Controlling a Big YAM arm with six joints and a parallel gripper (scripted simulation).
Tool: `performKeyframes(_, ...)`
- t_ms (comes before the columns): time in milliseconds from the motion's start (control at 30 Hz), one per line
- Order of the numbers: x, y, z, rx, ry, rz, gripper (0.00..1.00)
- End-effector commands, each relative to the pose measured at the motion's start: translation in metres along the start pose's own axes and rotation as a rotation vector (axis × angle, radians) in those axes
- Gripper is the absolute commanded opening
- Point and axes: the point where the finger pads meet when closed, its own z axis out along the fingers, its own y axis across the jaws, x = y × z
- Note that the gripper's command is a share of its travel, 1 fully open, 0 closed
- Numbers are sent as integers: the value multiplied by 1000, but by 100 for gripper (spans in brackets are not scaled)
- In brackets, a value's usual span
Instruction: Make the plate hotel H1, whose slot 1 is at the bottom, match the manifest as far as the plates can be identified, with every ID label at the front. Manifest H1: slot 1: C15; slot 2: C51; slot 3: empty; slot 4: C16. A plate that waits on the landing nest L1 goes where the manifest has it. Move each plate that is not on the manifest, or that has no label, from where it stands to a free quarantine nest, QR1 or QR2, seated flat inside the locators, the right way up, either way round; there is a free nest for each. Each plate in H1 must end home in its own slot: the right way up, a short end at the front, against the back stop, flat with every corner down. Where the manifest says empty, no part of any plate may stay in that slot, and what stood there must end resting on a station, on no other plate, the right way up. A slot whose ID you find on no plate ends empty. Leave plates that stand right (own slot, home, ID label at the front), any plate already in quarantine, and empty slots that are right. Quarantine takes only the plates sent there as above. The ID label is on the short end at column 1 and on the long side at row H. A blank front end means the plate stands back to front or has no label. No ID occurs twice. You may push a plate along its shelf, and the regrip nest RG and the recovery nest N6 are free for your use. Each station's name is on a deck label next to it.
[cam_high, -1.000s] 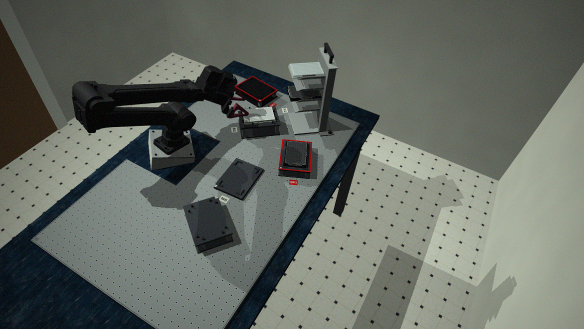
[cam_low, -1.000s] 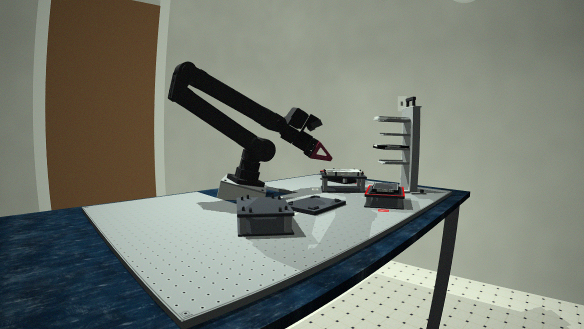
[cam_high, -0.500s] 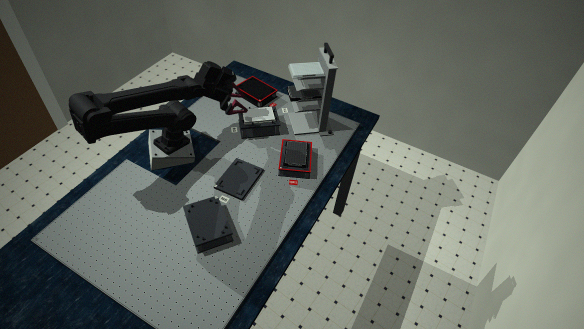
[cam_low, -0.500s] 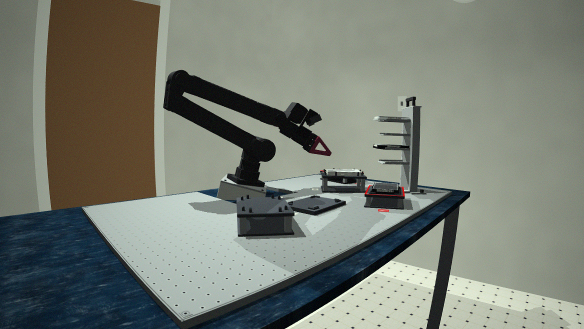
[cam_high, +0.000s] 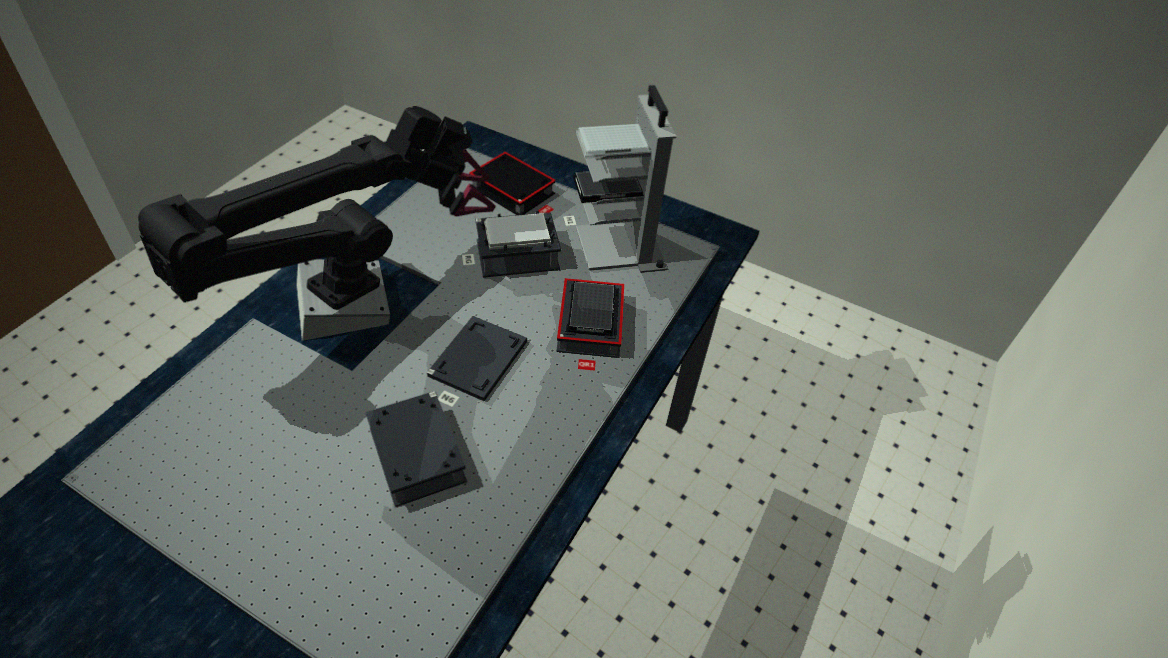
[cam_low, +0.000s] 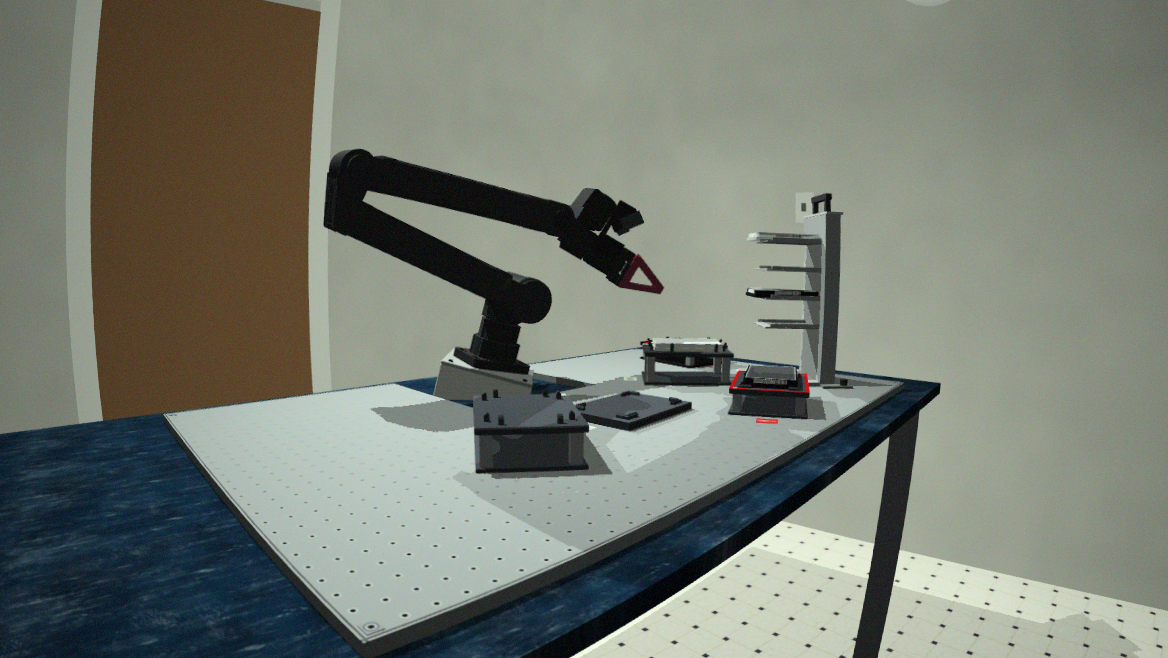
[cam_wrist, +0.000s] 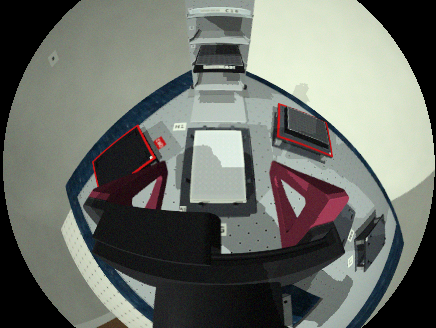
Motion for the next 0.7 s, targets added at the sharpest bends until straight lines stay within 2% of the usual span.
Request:
performKeyframes(0,-48,3,-17,-25,-63,63,100)
performKeyframes(267,-66,1,-29,-25,-62,64,100)
performKeyframes(367,-61,2,-27,-22,-50,54,100)
performKeyframes(467,-75,1,-35,-25,-61,65,100)
performKeyframes(667,-85,2,-40,-22,-46,54,100)
